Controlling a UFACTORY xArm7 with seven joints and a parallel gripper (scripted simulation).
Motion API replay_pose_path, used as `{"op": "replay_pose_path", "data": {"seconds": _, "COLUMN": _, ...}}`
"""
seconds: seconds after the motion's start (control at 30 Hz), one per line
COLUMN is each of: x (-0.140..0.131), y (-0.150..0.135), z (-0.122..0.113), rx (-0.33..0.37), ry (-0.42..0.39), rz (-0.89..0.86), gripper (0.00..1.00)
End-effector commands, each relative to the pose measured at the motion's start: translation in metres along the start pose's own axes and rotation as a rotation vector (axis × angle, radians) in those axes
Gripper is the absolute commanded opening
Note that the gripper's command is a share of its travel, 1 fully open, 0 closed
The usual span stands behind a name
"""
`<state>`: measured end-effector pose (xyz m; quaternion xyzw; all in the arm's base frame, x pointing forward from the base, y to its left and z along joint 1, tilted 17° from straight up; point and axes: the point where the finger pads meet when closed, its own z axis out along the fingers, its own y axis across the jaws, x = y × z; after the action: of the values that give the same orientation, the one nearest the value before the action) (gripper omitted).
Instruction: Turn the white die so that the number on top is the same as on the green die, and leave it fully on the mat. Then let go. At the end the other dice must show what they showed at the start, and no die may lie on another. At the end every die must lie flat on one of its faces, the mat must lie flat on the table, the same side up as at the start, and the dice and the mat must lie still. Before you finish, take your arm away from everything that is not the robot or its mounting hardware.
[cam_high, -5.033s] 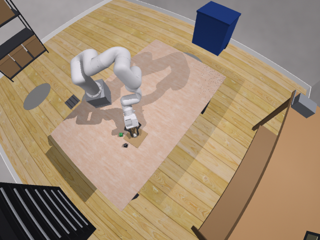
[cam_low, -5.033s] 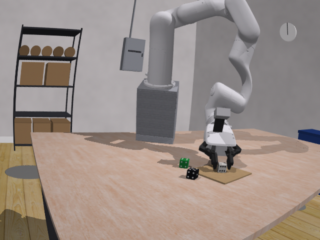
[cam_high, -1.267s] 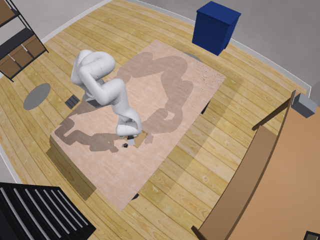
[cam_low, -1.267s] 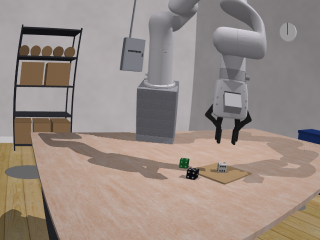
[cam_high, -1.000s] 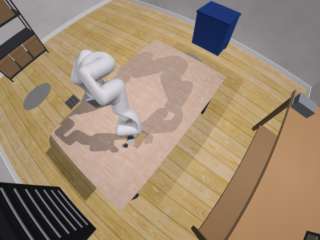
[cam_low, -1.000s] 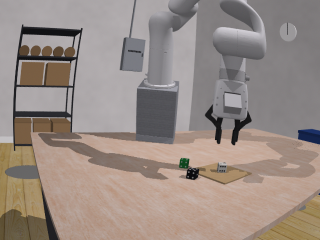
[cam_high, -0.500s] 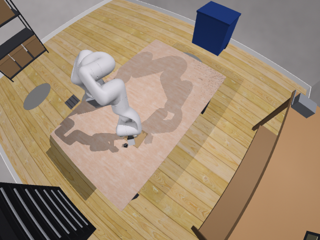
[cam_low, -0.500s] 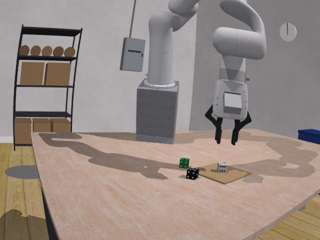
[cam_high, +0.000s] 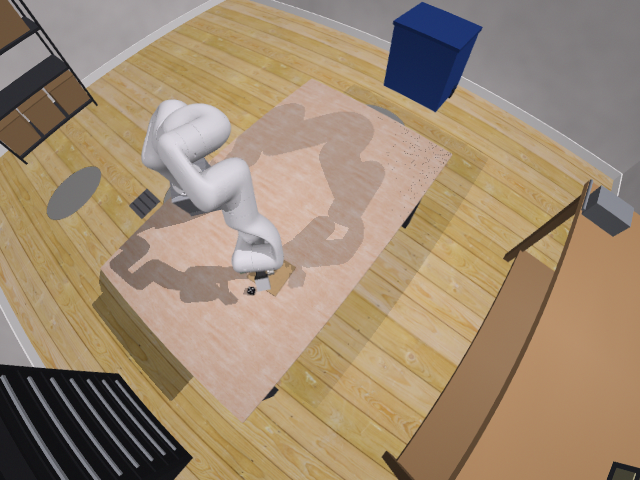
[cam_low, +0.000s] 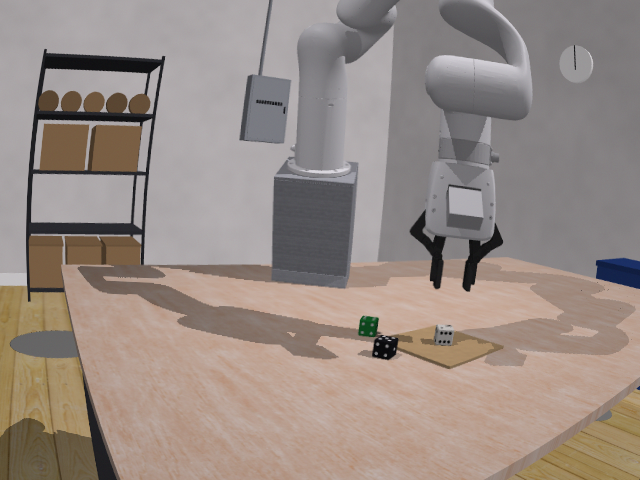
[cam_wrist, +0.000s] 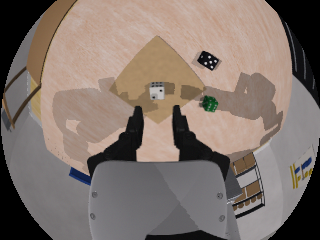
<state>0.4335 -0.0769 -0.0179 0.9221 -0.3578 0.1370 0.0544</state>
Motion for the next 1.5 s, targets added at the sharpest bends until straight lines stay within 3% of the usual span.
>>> {"op": "replay_pose_path", "data": {"seconds": 0.0, "x": 0.001, "y": -0.001, "z": 0.002, "rx": 0.002, "ry": 0.001, "rz": 0.0, "gripper": 0.42}}
{"op": "replay_pose_path", "data": {"seconds": 1.47, "x": 0.001, "y": -0.001, "z": 0.049, "rx": 0.002, "ry": 0.001, "rz": 0.0, "gripper": 0.42}}
